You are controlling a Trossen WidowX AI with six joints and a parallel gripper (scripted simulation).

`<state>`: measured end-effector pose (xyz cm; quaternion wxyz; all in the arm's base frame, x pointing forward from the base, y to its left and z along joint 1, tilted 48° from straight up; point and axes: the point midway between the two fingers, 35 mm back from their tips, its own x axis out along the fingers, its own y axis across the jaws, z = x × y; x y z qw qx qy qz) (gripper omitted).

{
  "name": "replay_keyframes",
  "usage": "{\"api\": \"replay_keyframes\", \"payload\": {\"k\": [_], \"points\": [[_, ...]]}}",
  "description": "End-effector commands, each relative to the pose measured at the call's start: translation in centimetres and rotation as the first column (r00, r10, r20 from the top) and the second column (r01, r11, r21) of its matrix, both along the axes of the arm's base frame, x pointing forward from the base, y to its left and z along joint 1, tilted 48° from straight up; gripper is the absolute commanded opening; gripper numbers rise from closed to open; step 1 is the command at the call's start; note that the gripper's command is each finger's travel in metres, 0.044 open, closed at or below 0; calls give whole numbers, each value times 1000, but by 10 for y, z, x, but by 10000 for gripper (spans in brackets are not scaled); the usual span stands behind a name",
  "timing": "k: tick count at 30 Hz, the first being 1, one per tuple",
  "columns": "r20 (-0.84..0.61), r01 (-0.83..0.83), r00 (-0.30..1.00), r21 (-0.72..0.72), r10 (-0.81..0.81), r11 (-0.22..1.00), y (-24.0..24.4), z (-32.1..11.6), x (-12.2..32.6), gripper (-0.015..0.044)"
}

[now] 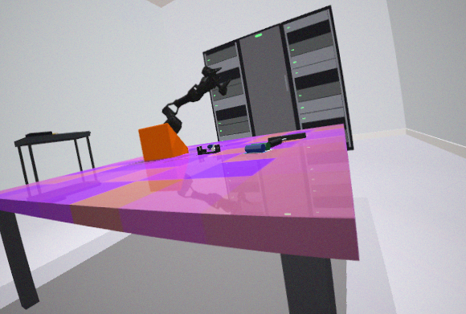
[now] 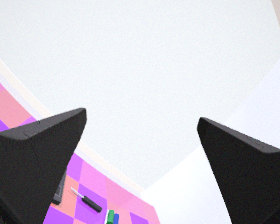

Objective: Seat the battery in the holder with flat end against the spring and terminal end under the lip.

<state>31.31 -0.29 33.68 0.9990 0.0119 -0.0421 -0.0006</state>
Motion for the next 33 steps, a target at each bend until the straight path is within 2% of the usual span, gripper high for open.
{"api": "replay_keyframes", "payload": {"k": [1, 3, 5, 6, 8, 11, 14, 18, 20, 33], "points": [[-19, -9, 1000, 2, 9, 1000, 1, -4, 2, 374], [-169, -78, 982, 33, 83, 996, 13, -40, 14, 321], [-384, -161, 903, 113, 193, 980, 31, -94, 22, 269], [-446, -180, 866, 145, 226, 973, 36, -110, 22, 246], [-589, -207, 745, 242, 313, 948, 51, -151, 17, 246], [-761, -169, 460, 431, 458, 886, 76, -212, -11, 246], [-800, -15, 142, 587, 583, 810, 97, -253, -51, 246], [-670, 299, -210, 649, 712, 699, 121, -272, -103, 246], [-633, 359, -256, 640, 731, 680, 124, -272, -111, 246], [-634, 359, -256, 639, 730, 681, 129, -277, -112, 246]]}}
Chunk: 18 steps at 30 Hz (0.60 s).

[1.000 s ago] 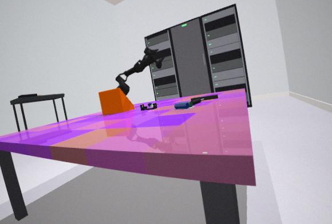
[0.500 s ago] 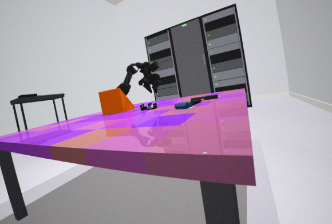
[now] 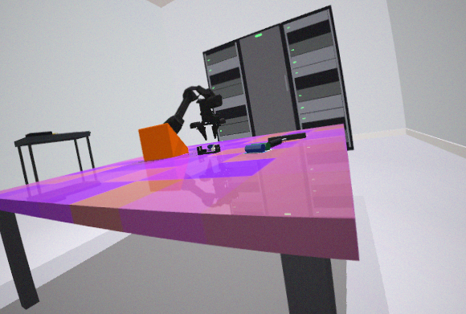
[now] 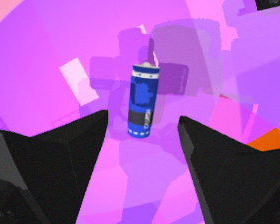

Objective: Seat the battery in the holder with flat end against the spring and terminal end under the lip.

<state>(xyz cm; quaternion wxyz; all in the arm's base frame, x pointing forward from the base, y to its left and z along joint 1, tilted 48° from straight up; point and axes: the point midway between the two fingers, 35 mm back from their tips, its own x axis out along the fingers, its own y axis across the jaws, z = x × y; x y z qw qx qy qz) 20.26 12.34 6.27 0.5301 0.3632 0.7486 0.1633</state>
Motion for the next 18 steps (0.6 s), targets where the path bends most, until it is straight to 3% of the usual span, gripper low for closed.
{"api": "replay_keyframes", "payload": {"k": [1, 18], "points": [[-12, 3, 1000, 4, -3, 1000, 4, -4, -1, 246], [-12, 3, 1000, 5, -3, 1000, 24, -23, -6, 246]]}}
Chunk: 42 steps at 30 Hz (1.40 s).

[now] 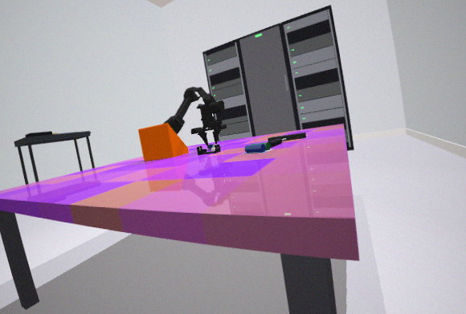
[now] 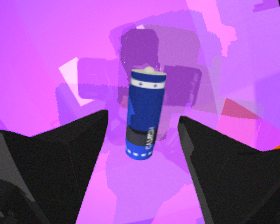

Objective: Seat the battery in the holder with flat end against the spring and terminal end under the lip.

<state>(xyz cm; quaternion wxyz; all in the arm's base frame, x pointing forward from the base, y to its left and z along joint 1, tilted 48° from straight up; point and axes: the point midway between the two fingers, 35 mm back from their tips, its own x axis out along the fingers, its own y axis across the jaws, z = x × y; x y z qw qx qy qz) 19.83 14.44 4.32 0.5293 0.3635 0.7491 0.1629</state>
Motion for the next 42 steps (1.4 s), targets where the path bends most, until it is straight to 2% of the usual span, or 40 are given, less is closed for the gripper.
{"api": "replay_keyframes", "payload": {"k": [1, 10, 15, 20, 35, 42], "points": [[-10, 3, 1000, 5, -3, 1000, 5, -4, -2, 246], [-11, 2, 1000, 8, -2, 1000, 13, -12, -6, 246], [-11, 2, 1000, 8, -2, 1000, 13, -12, -6, 115], [-11, 2, 1000, 8, -2, 1000, 13, -12, -6, 84], [-17, 9, 1000, 3, -9, 1000, -23, 21, 4, 84], [-268, 250, 925, -106, -270, 962, -35, 12, 26, 84]]}}
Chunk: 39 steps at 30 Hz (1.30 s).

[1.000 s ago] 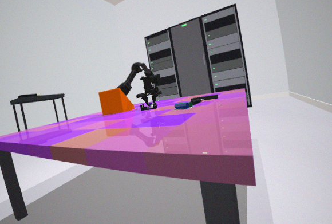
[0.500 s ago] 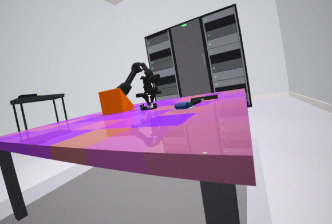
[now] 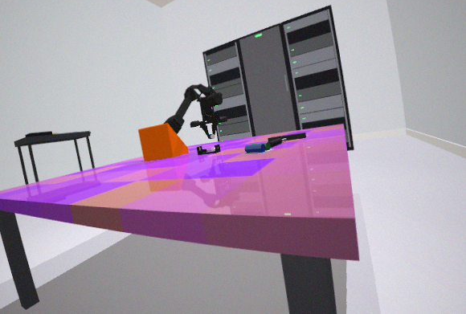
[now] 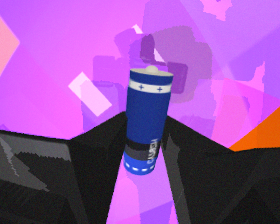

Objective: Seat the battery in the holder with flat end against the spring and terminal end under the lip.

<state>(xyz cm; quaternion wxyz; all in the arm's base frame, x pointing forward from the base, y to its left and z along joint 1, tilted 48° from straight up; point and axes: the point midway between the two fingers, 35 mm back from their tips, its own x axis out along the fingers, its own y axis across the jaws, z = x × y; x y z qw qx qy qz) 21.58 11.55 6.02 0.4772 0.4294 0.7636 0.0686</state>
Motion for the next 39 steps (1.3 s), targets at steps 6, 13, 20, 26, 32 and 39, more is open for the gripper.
{"api": "replay_keyframes", "payload": {"k": [6, 13, 20, 26, 32, 39], "points": [[-322, 304, 884, -153, -338, 940, -19, -16, 28, 84], [-510, 481, 631, -335, -585, 810, -36, -31, 48, 84], [-595, 558, 275, -541, -755, 629, -55, -49, 66, 84], [-573, 533, -61, -711, -817, 459, -72, -66, 79, 84], [-468, 428, -384, -854, -796, 295, -89, -84, 90, 84], [-282, 246, -670, -957, -687, 153, -107, -106, 98, 84]]}}
